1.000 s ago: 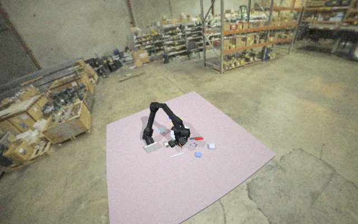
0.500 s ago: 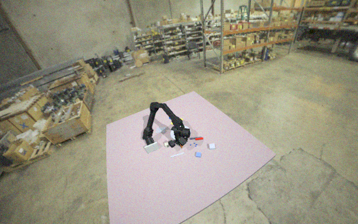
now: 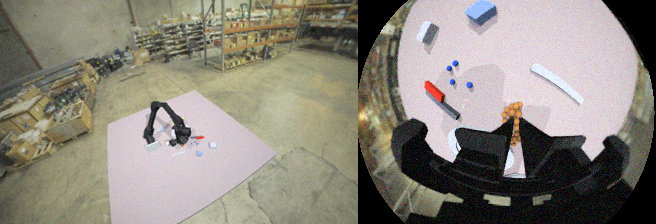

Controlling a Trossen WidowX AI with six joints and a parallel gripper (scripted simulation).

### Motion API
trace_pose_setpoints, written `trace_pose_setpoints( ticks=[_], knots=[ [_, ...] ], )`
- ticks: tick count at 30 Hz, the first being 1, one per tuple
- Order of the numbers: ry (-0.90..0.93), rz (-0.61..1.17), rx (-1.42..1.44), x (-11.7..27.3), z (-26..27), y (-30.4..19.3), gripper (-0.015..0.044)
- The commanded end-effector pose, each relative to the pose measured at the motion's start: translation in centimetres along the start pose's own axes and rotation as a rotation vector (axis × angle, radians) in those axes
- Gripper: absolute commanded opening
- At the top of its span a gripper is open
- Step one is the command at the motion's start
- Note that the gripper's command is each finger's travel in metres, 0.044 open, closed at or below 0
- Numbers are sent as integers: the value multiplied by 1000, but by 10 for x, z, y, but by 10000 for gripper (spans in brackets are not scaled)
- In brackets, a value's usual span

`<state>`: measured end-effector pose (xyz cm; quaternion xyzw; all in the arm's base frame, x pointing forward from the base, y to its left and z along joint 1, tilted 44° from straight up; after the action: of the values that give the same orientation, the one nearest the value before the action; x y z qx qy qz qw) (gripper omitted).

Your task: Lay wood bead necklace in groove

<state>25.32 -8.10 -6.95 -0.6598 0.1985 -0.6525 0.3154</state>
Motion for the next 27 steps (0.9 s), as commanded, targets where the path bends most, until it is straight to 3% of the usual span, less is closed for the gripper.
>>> trace_pose_setpoints(
  ticks=[1, 17, 27],
  knots=[
    [0, 0, 0, 0, 0, 0, 0],
    [0, 0, 0, 0, 0, 0, 0],
    [1, 5, -5, 25, 0, 0, 262]
  ],
)
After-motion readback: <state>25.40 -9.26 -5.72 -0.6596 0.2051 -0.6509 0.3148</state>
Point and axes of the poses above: the point midway between the two fingers, 35 mm back from their tips, its own x axis back along the fingers, its own z axis across the jaws, y = z × x, the point moved 2 cm from there along x, back along the fingers, and after that the axes turned 5 degrees about -x, right-handed, at the moved point
